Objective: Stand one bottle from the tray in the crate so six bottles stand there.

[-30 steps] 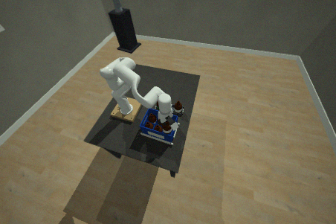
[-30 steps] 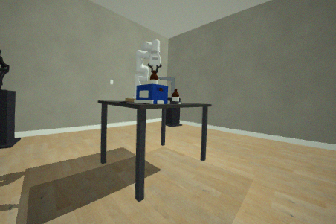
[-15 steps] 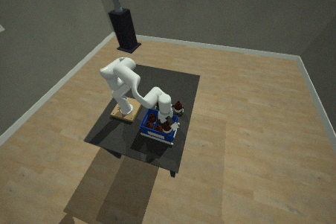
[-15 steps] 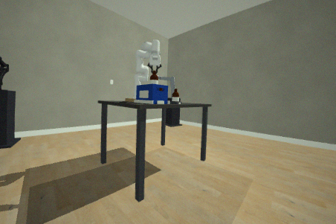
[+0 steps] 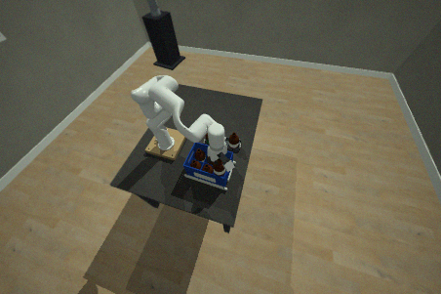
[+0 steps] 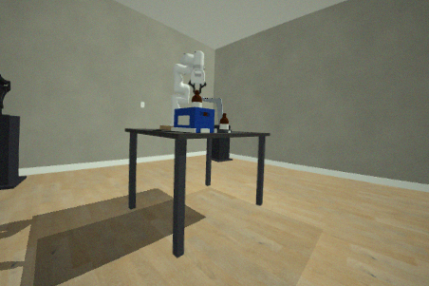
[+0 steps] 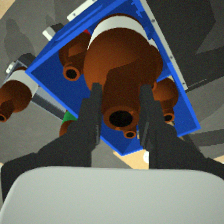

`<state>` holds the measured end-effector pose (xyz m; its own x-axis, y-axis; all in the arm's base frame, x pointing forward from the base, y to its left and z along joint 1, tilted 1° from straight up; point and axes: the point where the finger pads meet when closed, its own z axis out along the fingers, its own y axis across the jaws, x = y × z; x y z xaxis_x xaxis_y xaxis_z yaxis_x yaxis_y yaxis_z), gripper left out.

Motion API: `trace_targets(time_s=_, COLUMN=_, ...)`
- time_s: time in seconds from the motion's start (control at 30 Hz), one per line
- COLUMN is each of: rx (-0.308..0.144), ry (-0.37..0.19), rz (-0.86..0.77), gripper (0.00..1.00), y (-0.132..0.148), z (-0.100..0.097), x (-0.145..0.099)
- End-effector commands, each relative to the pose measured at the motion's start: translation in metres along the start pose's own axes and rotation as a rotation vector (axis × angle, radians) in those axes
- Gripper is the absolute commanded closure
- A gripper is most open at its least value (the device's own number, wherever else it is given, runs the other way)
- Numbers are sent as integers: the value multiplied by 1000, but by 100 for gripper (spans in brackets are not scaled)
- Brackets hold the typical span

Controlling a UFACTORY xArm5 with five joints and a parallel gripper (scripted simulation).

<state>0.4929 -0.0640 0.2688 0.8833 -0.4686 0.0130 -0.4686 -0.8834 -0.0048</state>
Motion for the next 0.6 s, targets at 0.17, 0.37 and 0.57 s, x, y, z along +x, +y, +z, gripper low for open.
trace_targets(time_s=0.17, rx=2, ry=4, rz=0, gripper=100, y=0, z=0, x=1)
trace_targets(time_s=0.37, rx=2, ry=4, rz=0, gripper=100, y=0, z=4, x=1)
trace_targets(time_s=0.57, rx=2, ry=4, rz=0, gripper=100, y=-1, z=10, x=1)
